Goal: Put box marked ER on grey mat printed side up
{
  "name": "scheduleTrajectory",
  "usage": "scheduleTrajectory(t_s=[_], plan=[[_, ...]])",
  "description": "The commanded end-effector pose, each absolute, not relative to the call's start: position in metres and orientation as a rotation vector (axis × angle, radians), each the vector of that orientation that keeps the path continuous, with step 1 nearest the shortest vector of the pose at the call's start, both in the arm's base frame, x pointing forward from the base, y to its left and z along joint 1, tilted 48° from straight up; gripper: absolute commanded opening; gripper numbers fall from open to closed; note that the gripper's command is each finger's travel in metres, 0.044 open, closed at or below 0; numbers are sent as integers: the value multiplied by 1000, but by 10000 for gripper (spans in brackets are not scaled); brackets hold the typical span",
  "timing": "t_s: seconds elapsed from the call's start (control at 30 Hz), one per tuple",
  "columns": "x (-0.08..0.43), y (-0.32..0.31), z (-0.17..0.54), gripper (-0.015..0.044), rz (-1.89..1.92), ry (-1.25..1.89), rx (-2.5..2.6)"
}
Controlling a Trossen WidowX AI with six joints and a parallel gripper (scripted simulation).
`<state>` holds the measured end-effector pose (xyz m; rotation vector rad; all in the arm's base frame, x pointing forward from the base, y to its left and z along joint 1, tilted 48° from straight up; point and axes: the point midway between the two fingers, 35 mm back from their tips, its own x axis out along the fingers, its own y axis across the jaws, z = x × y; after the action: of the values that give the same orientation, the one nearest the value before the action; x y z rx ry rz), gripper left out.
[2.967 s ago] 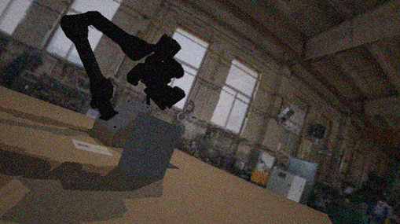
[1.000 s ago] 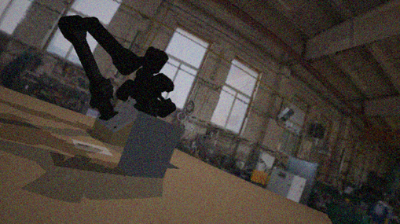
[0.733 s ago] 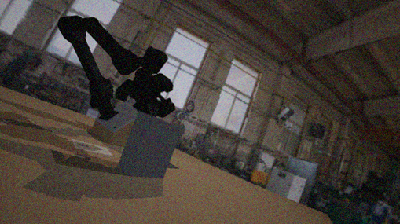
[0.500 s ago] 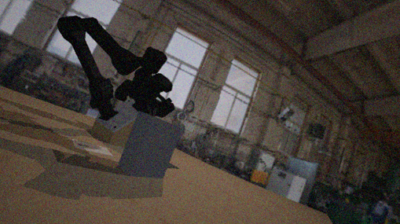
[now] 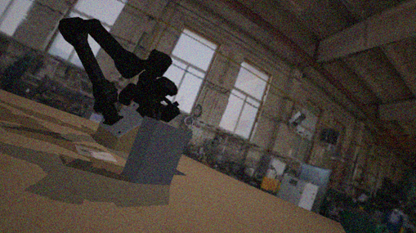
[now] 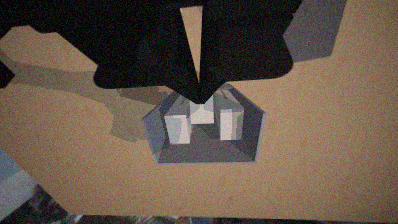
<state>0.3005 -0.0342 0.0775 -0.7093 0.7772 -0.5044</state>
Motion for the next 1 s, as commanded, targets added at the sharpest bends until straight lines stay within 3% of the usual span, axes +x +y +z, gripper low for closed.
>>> scheduleTrajectory(t_s=[0.0, 0.97], plan=[[295, -36, 74, 0, -509, 789, -716], [288, -38, 71, 0, -508, 789, -716]])
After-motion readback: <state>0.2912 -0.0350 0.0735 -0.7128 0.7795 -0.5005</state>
